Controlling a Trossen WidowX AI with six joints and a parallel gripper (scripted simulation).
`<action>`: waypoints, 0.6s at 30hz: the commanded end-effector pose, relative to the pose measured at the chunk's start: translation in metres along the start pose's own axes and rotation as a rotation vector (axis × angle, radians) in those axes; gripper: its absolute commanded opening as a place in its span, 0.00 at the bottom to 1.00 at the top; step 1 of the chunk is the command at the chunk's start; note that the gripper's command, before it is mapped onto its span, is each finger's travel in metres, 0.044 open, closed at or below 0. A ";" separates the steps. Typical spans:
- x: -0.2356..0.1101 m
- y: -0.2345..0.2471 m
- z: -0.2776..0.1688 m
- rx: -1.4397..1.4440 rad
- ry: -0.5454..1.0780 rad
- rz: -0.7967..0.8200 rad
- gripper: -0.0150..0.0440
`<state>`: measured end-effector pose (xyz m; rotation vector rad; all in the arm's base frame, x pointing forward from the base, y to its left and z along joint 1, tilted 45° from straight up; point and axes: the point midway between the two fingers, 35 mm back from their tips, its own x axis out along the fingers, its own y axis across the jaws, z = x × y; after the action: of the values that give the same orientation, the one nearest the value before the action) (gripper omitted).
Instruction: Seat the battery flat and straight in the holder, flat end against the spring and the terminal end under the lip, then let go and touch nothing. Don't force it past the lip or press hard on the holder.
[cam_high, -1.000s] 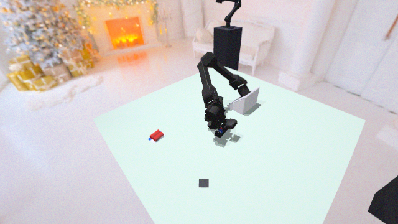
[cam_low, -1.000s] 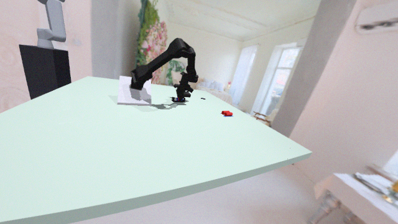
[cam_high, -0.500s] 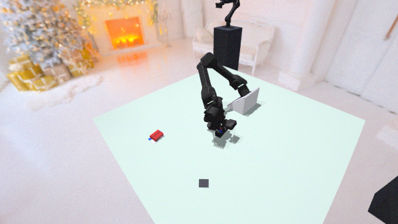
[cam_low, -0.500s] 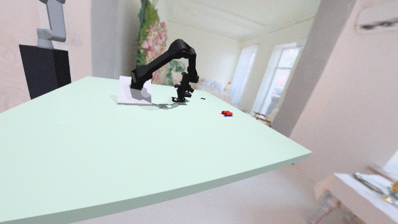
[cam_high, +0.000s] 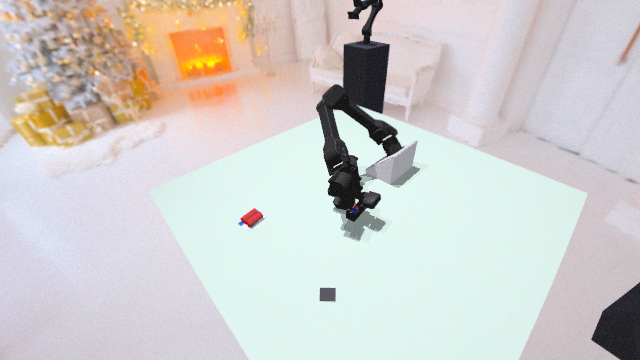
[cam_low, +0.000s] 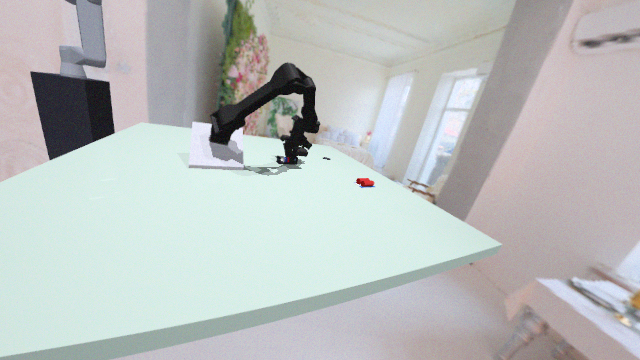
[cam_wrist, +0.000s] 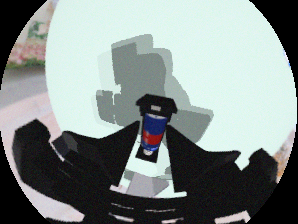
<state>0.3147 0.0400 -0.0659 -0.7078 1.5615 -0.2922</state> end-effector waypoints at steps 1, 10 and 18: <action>-0.007 0.001 0.001 0.003 -0.005 0.003 0.57; -0.014 0.002 0.000 0.001 -0.005 0.003 0.57; -0.080 0.014 -0.005 0.000 -0.005 0.006 0.93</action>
<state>0.3043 0.0768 -0.0305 -0.7217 1.5861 -0.2943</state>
